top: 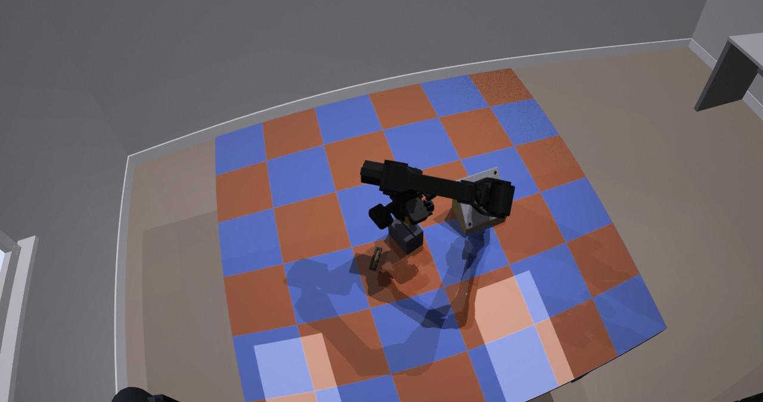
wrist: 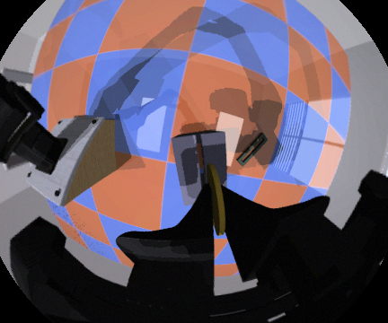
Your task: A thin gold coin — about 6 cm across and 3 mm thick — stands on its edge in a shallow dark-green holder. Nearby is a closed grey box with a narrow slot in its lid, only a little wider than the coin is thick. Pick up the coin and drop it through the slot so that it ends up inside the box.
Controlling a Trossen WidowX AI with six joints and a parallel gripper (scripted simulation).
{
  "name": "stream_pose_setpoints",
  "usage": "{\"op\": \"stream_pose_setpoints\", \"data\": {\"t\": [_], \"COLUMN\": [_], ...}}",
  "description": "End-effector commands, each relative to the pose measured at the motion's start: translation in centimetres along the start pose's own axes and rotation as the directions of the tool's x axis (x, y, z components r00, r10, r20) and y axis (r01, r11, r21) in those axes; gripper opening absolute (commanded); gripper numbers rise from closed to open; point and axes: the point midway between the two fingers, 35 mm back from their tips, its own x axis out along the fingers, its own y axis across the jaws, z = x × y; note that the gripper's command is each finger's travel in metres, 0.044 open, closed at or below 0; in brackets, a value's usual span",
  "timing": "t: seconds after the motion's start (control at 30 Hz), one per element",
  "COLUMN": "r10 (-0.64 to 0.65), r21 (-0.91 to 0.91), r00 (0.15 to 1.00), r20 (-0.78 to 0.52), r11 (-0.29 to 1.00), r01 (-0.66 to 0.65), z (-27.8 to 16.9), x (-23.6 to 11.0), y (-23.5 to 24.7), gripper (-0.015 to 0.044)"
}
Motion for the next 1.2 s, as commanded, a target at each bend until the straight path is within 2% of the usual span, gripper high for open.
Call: {"op": "stream_pose_setpoints", "data": {"t": [0.0,1.17], "r10": [0.004,-0.001], "r21": [0.007,0.002], "r00": [1.000,1.000], "r20": [0.005,0.003], "r11": [1.000,1.000], "r01": [-0.004,0.001], "z": [0.12,0.14], "x": [0.03,0.28], "y": [0.26,0.44], "gripper": [0.0000,0.0000]}}
